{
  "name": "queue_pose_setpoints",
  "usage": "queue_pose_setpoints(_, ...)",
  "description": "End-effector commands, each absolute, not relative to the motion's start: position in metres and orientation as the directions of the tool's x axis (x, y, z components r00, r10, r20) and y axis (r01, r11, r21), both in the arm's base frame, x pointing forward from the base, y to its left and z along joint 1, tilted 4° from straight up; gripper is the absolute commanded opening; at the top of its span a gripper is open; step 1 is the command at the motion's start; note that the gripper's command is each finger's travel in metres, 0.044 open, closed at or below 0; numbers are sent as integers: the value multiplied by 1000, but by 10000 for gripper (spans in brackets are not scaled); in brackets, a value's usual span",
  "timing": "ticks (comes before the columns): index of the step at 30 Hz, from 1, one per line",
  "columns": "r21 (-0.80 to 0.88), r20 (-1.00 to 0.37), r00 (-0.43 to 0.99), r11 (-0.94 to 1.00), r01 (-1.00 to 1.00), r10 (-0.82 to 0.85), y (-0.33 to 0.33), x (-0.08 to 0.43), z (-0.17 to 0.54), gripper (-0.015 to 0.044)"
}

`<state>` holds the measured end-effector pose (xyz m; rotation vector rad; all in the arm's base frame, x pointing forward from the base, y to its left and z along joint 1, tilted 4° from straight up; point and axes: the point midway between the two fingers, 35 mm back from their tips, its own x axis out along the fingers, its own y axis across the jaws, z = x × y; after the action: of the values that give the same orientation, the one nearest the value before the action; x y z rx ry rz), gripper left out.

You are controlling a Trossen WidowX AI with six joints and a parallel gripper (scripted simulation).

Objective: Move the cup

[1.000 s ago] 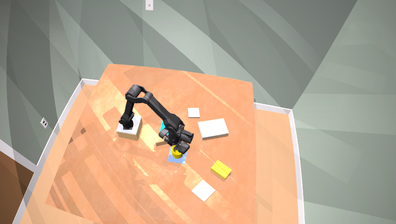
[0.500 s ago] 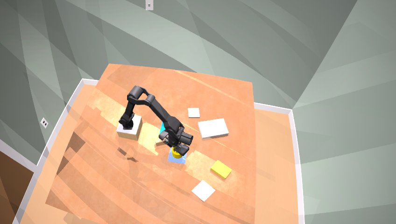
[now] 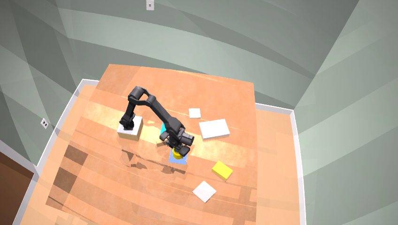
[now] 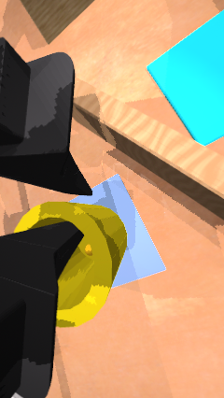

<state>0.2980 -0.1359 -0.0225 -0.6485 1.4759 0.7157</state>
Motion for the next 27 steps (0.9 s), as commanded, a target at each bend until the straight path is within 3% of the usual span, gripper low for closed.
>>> queue_pose_setpoints(1,43,-999,-30,643,-765,31,-136,298,-22,73)
queue_pose_setpoints(12,43,-999,-30,643,-765,31,-136,298,-22,0)
queue_pose_setpoints(27,42,-999,-31,641,-766,29,-137,300,36,0)
